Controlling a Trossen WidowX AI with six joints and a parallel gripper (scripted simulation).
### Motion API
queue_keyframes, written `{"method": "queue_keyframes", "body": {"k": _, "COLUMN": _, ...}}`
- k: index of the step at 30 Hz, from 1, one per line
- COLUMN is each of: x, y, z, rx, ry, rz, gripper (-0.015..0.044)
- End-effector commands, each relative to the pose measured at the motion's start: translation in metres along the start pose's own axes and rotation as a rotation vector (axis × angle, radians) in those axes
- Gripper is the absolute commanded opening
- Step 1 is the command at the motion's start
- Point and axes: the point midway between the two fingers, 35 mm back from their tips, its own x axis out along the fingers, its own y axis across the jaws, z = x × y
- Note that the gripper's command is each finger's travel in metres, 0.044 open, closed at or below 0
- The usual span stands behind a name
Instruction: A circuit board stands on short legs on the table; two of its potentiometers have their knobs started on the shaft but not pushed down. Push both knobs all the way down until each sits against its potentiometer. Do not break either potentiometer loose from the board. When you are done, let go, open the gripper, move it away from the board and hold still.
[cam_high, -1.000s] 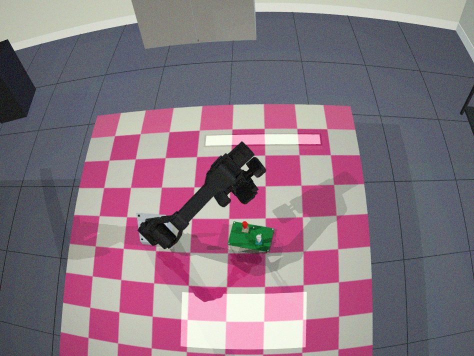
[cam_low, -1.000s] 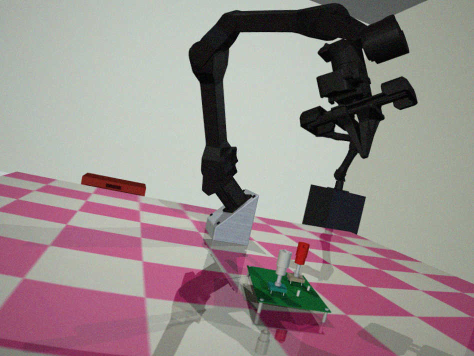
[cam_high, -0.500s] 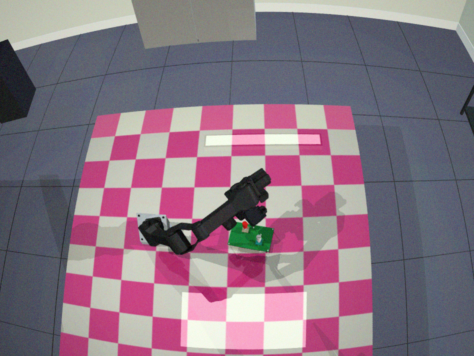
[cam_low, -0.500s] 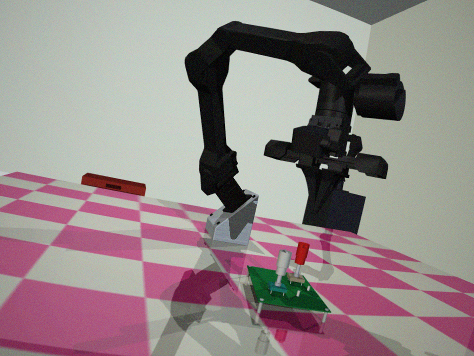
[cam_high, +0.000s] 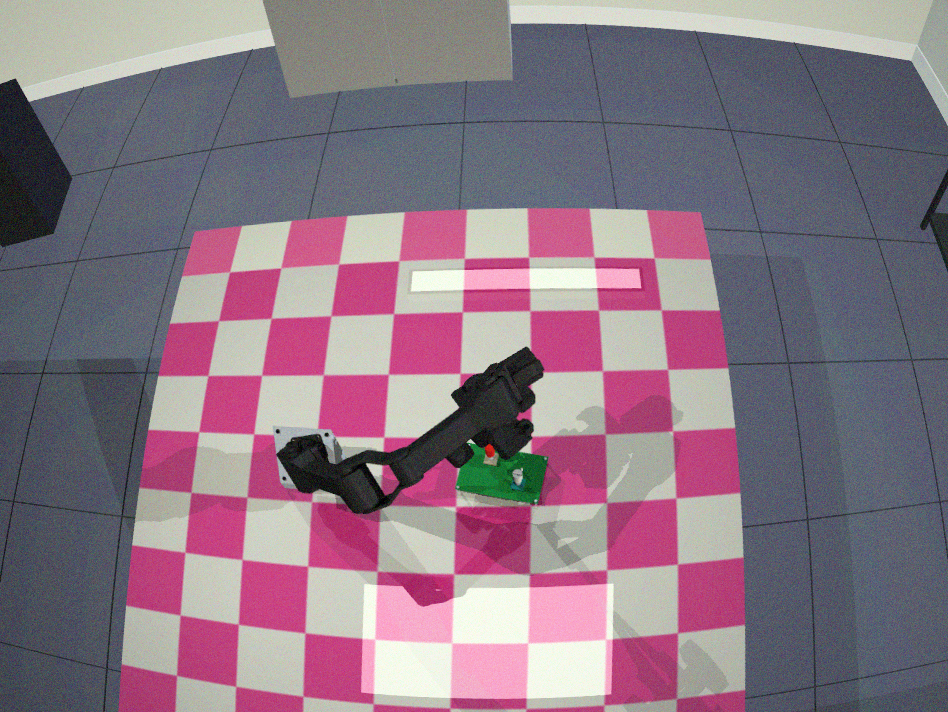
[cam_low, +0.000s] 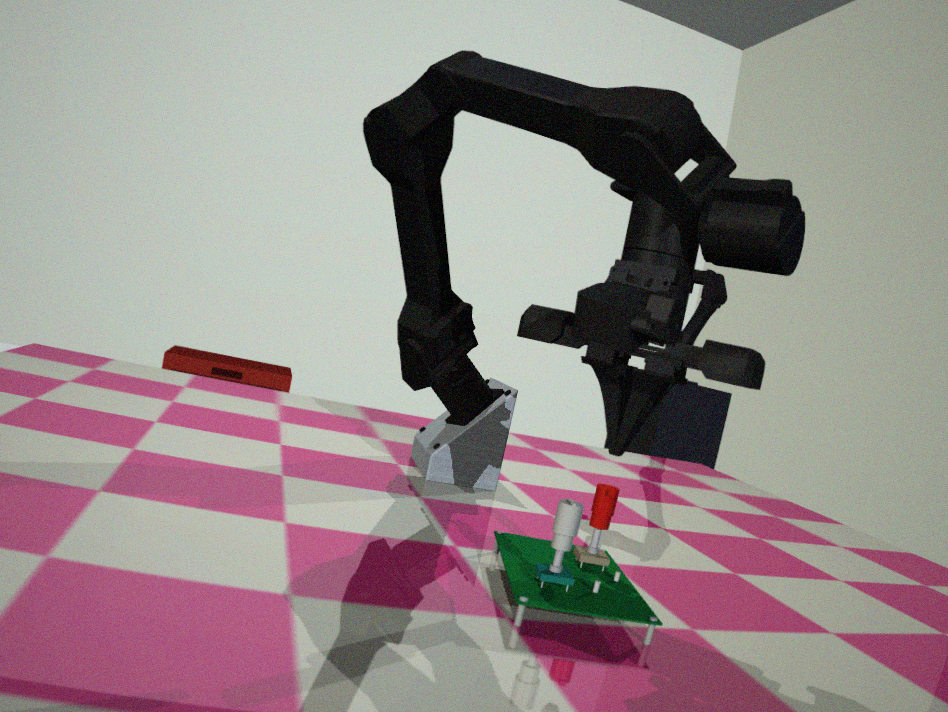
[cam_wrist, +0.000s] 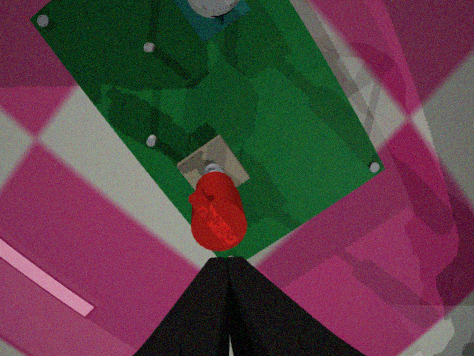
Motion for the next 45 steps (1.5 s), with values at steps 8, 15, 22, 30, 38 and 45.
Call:
{"method": "queue_keyframes", "body": {"k": 8, "x": 0.014, "y": 0.001, "z": 0.0, "rx": -0.006, "ry": -0.007, "rz": 0.002, "gripper": 0.0}}
{"method": "queue_keyframes", "body": {"k": 15, "x": 0.022, "y": 0.0, "z": 0.0, "rx": -0.006, "ry": -0.007, "rz": 0.002, "gripper": 0.0}}
{"method": "queue_keyframes", "body": {"k": 22, "x": 0.021, "y": 0.0, "z": 0.0, "rx": -0.006, "ry": -0.007, "rz": 0.002, "gripper": 0.0}}
{"method": "queue_keyframes", "body": {"k": 30, "x": 0.023, "y": 0.0, "z": 0.0, "rx": -0.006, "ry": -0.007, "rz": 0.002, "gripper": 0.0}}
{"method": "queue_keyframes", "body": {"k": 38, "x": 0.025, "y": 0.0, "z": 0.0, "rx": -0.006, "ry": -0.007, "rz": 0.002, "gripper": 0.0}}
{"method": "queue_keyframes", "body": {"k": 45, "x": 0.027, "y": 0.0, "z": 0.0, "rx": -0.006, "ry": -0.007, "rz": 0.002, "gripper": 0.0}}
